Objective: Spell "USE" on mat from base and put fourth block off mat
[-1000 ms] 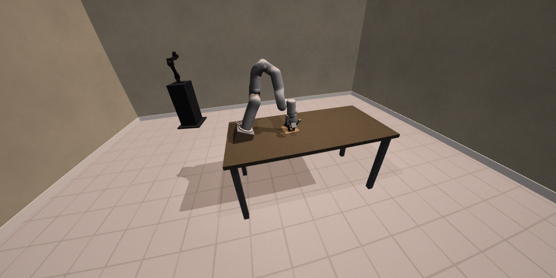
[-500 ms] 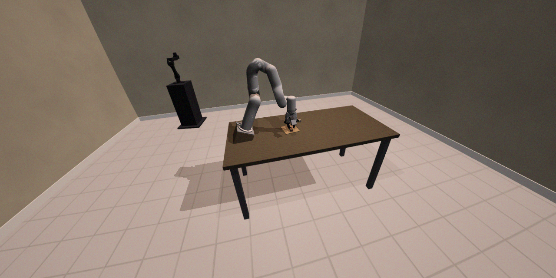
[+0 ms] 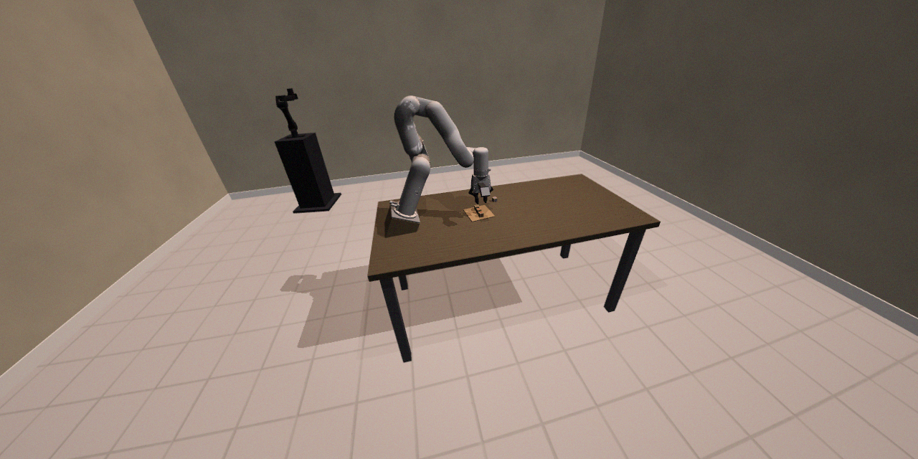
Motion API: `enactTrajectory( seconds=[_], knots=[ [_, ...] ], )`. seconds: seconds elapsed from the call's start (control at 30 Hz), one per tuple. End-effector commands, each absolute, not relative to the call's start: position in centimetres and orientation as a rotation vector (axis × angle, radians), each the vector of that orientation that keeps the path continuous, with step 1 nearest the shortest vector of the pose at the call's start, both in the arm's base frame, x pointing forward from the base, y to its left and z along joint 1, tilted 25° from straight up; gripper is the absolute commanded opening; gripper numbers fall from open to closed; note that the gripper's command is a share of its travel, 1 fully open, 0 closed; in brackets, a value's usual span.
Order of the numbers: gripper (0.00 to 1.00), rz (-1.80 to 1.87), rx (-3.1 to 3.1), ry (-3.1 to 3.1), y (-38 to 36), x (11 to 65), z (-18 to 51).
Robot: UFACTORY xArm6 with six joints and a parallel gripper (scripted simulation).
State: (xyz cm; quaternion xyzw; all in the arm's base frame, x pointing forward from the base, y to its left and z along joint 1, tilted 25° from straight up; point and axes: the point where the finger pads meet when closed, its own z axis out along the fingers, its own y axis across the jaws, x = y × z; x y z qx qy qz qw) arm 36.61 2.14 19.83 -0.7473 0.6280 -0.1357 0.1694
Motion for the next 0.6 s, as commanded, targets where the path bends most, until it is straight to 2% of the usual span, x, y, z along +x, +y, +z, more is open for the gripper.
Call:
enactTrajectory(
  seconds=[0.0, 0.03, 0.57],
  knots=[
    [0.42, -0.387, -2.123, 1.784, 2.13, 36.45, 20.25],
    [1.0, -0.387, -2.123, 1.784, 2.13, 36.45, 20.25],
    [1.0, -0.387, -2.123, 1.784, 2.13, 36.45, 20.25]
  ],
)
